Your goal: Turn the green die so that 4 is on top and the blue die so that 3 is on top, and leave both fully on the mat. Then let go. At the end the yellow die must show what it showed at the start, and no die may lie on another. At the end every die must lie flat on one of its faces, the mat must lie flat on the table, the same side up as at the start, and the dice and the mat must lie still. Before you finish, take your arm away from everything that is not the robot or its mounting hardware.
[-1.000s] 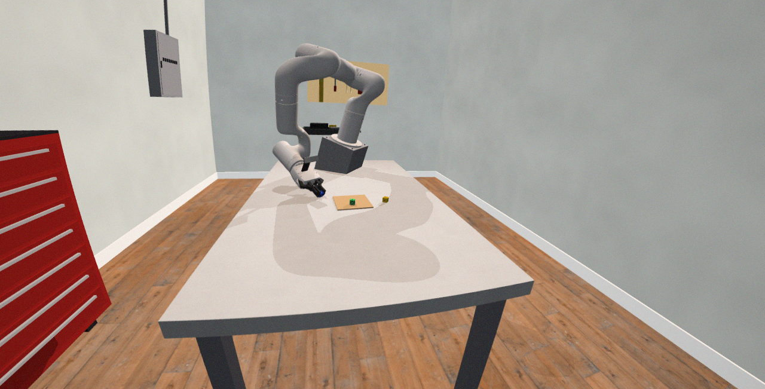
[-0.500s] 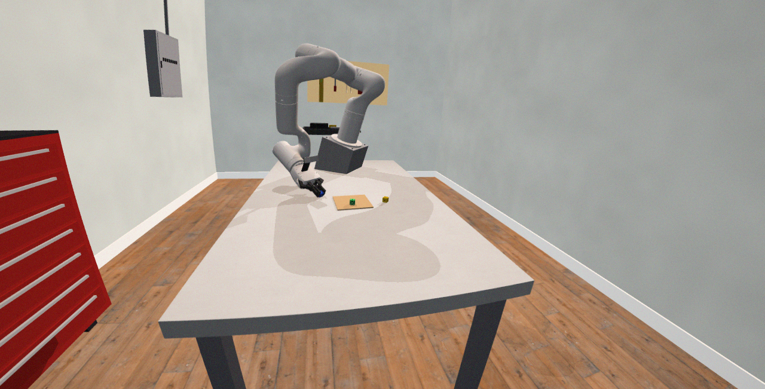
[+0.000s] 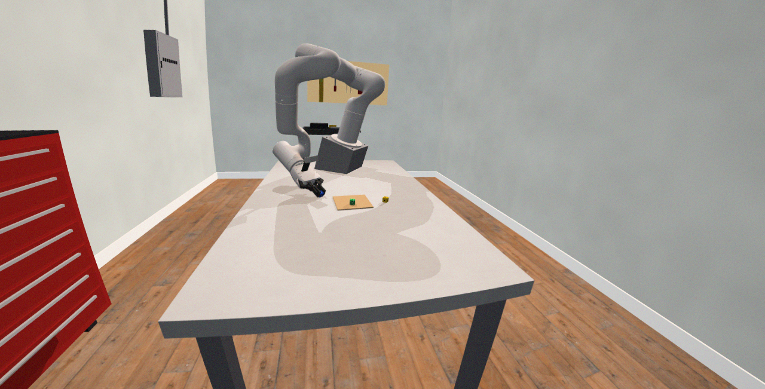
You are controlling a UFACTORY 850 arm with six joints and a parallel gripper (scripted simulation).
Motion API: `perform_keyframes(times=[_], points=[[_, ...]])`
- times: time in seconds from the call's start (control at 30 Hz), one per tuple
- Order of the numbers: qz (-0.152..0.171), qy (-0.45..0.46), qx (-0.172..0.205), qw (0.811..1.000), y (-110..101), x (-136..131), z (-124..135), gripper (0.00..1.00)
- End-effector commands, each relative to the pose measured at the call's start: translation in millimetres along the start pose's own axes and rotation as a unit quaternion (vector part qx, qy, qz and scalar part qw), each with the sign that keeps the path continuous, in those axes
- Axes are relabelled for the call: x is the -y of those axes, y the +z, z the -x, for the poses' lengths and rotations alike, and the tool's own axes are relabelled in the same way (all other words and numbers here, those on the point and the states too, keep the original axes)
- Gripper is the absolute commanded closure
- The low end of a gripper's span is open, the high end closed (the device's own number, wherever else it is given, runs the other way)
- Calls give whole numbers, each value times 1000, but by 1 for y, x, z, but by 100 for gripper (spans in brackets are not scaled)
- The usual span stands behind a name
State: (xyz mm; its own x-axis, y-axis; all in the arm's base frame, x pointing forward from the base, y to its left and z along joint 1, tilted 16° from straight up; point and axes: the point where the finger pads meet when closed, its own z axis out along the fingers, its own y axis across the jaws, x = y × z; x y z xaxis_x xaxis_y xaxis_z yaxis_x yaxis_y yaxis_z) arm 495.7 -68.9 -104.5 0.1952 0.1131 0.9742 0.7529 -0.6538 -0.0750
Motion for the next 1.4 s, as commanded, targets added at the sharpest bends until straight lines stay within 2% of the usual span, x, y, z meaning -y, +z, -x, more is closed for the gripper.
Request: perform_keyframes(times=[0.0,0.03,0.1,0.13,0.27,0.3,0.37,0.4,1.37], points=[[0,-1,0,1000,0,-1,-1,81],[0,-1,0,1000,0,-1,-1,77],[0,-1,0,1000,0,-1,-1,77],[0,-1,0,1000,0,-1,-1,72],[0,-1,0,1000,0,-1,-1,72],[0,-1,0,1000,0,-1,-1,68],[0,-1,0,1000,0,-1,-1,68],[0,-1,0,1000,0,-1,-1,64],[0,-1,0,1000,0,-1,-1,64]])
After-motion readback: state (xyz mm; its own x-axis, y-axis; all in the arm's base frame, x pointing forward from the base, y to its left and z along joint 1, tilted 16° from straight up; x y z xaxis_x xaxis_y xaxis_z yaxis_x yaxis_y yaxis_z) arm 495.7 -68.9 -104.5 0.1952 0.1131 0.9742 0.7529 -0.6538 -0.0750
